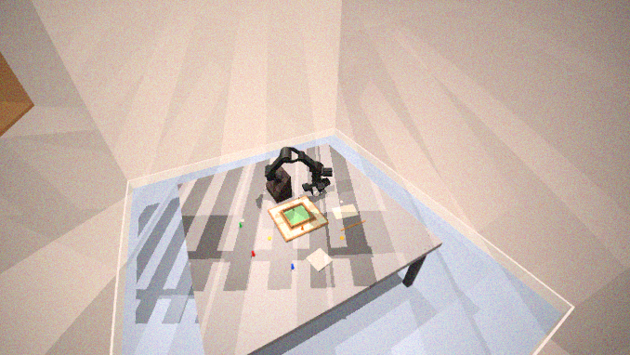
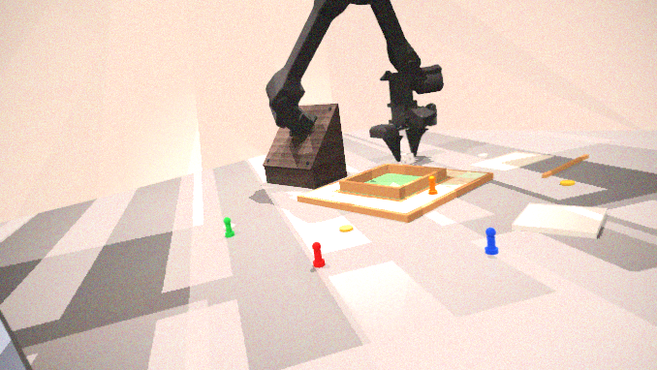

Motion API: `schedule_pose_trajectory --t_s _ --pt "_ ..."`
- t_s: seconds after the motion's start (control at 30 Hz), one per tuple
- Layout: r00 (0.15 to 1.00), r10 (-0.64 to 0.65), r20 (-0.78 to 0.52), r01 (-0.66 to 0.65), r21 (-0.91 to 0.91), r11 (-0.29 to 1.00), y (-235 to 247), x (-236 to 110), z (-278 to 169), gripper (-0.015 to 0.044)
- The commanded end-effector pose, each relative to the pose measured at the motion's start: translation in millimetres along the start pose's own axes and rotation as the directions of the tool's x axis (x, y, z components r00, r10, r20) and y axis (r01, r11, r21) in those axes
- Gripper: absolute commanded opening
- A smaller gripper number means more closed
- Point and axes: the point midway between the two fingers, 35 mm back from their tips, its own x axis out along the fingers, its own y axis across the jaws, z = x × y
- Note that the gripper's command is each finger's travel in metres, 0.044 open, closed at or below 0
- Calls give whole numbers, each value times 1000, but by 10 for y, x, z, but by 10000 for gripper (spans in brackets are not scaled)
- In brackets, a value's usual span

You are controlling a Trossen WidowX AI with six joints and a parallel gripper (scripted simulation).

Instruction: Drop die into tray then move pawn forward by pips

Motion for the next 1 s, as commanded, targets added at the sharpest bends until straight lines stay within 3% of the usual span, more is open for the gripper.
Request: schedule_pose_trajectory --t_s 0.0,0.1,0.33,0.43,0.97 --pt "1000 -4 7 4 -6 1000 -6 21 1 196" --pt "1000 -4 7 4 -6 1000 -6 21 1 118" --pt "1000 -4 7 4 -6 1000 -6 21 1 71" --pt "1000 -3 7 3 -6 1000 6 -28 10 0" --pt "1000 1 4 -1 -8 1000 42 -1218 34 0"
